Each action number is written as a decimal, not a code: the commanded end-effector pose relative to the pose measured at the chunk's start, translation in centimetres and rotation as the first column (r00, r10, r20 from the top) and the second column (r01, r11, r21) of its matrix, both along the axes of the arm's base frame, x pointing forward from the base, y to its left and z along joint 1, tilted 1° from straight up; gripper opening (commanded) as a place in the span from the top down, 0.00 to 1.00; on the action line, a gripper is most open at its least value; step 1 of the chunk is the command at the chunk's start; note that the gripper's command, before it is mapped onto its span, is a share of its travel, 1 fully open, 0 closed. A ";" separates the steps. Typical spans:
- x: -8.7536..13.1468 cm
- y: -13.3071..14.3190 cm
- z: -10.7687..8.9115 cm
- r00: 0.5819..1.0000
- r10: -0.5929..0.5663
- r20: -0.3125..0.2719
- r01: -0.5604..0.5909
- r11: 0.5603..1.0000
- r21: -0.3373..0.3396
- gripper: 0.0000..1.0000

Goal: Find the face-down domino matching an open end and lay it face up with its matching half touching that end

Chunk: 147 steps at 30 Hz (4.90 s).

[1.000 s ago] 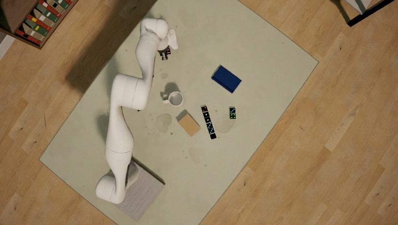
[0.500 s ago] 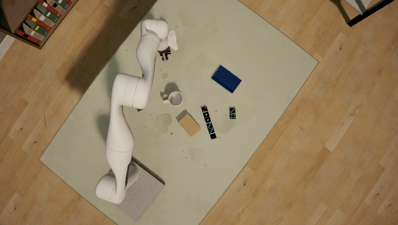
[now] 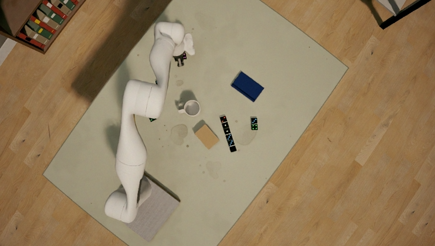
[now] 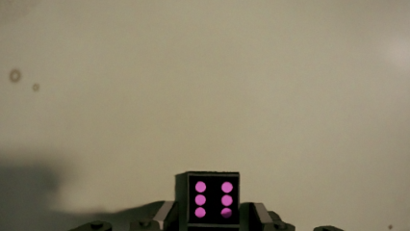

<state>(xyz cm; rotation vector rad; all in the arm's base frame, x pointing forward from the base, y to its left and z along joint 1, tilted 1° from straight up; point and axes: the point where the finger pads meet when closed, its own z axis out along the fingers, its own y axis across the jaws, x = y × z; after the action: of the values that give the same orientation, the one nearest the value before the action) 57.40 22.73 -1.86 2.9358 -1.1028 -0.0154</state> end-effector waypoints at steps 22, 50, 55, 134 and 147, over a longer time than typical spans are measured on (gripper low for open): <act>0.1 0.0 0.1 1.000 0.000 0.002 0.000 1.000 0.001 0.69; 0.1 0.0 1.9 1.000 0.000 0.002 0.000 1.000 0.001 0.69; 0.1 0.0 6.4 1.000 0.000 0.002 0.000 1.000 0.001 0.69; -4.7 -22.5 10.8 0.305 0.952 0.004 -0.952 0.304 0.029 0.69; -6.6 -26.5 11.1 0.026 1.000 0.012 -0.999 0.026 0.018 0.69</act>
<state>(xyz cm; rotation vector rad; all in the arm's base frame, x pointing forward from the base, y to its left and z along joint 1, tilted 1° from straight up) 51.06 -3.05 9.03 2.9143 1.1869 -0.0337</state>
